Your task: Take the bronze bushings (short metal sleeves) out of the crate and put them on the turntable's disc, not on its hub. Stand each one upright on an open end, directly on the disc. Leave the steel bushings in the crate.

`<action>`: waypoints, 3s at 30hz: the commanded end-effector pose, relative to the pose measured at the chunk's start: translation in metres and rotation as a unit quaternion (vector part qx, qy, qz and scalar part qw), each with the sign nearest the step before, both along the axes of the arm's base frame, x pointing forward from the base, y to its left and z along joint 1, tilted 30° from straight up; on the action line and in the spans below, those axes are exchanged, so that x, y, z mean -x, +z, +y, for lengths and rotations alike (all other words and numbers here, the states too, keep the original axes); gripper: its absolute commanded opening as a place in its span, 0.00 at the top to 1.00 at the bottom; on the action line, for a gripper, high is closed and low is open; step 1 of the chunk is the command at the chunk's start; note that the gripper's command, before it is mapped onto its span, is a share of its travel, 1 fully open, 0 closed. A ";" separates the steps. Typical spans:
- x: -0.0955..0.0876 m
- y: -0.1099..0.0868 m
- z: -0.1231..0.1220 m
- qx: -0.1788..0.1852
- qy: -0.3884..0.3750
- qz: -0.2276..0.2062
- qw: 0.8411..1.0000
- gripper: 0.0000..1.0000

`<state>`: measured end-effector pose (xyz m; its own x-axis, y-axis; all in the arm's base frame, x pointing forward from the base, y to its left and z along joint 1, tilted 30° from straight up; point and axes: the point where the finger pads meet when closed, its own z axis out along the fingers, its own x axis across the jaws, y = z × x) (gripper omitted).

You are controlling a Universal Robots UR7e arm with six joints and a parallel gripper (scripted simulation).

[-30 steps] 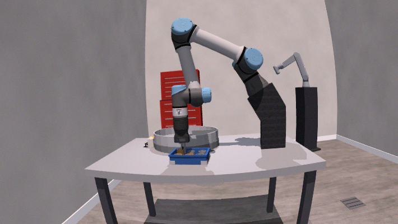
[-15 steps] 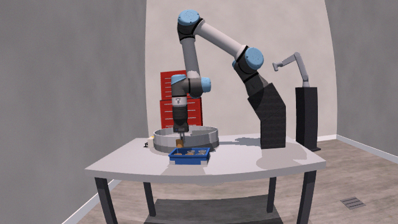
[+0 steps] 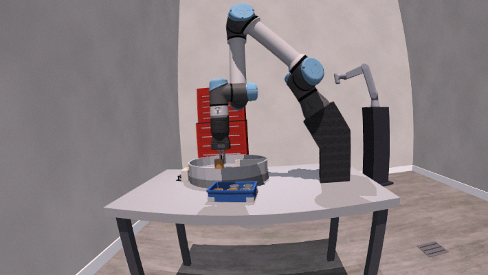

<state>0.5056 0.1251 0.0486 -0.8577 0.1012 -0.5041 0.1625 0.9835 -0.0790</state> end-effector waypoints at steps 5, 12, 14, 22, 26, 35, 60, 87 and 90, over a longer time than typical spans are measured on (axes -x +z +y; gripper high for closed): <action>0.009 0.009 0.002 0.000 -0.001 0.004 1.000 1.00; 0.008 0.010 0.001 0.000 -0.001 0.004 1.000 1.00; 0.008 0.009 0.001 0.000 -0.001 0.004 1.000 1.00; 0.008 0.009 0.001 0.000 -0.001 0.004 1.000 1.00; 0.008 0.009 0.001 0.000 -0.001 0.004 1.000 1.00; 0.008 0.009 0.001 0.000 -0.001 0.004 1.000 1.00; 0.011 0.009 -0.006 0.000 -0.002 0.004 1.000 1.00; 0.028 0.008 -0.055 0.000 -0.002 0.004 1.000 1.00; 0.031 0.008 -0.065 0.000 -0.002 0.004 1.000 1.00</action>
